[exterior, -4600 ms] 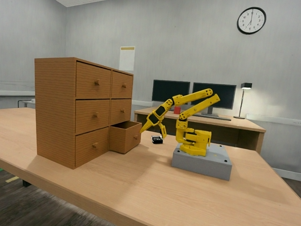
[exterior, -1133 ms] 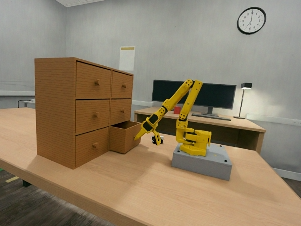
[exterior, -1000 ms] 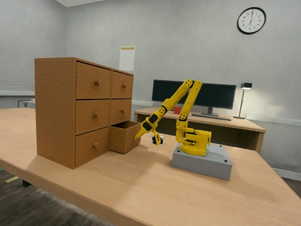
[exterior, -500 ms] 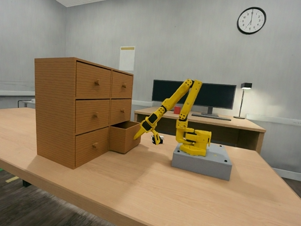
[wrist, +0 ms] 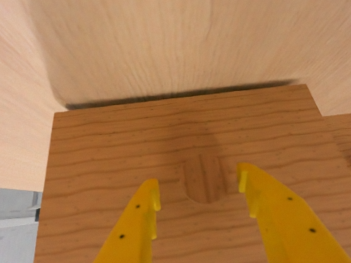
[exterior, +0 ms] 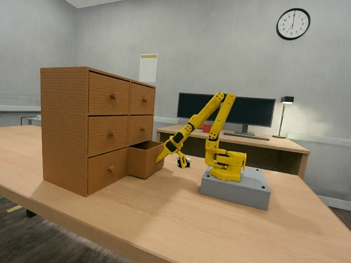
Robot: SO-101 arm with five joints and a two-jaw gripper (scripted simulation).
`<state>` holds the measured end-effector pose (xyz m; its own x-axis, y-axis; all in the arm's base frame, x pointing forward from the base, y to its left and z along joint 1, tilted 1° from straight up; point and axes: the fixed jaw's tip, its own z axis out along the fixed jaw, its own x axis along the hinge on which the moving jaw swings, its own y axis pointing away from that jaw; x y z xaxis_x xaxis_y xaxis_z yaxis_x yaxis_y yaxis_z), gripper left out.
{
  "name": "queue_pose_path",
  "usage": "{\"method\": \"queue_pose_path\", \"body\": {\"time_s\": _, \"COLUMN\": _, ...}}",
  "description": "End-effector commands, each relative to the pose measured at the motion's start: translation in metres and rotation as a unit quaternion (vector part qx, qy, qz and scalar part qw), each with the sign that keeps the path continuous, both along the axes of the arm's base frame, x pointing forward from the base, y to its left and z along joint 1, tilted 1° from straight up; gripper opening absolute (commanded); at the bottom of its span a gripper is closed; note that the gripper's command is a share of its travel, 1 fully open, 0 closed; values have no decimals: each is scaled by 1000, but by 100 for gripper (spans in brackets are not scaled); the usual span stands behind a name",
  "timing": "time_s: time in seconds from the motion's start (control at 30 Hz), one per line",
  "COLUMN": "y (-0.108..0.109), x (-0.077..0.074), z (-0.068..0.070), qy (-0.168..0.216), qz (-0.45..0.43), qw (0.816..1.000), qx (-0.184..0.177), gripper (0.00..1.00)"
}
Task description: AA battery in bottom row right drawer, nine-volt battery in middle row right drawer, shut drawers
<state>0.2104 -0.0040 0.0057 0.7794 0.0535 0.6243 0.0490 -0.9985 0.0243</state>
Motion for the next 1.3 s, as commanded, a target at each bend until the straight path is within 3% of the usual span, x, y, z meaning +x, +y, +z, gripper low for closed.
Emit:
{"method": "queue_pose_path", "body": {"time_s": 0.0, "y": 2, "x": 1, "z": 0, "qy": 1, "qz": 4, "qw": 1000, "qx": 1, "gripper": 21}}
{"method": "queue_pose_path", "body": {"time_s": 1.27, "y": 3, "x": -2, "z": -2, "qy": 1, "qz": 6, "qw": 1000, "qx": 1, "gripper": 21}}
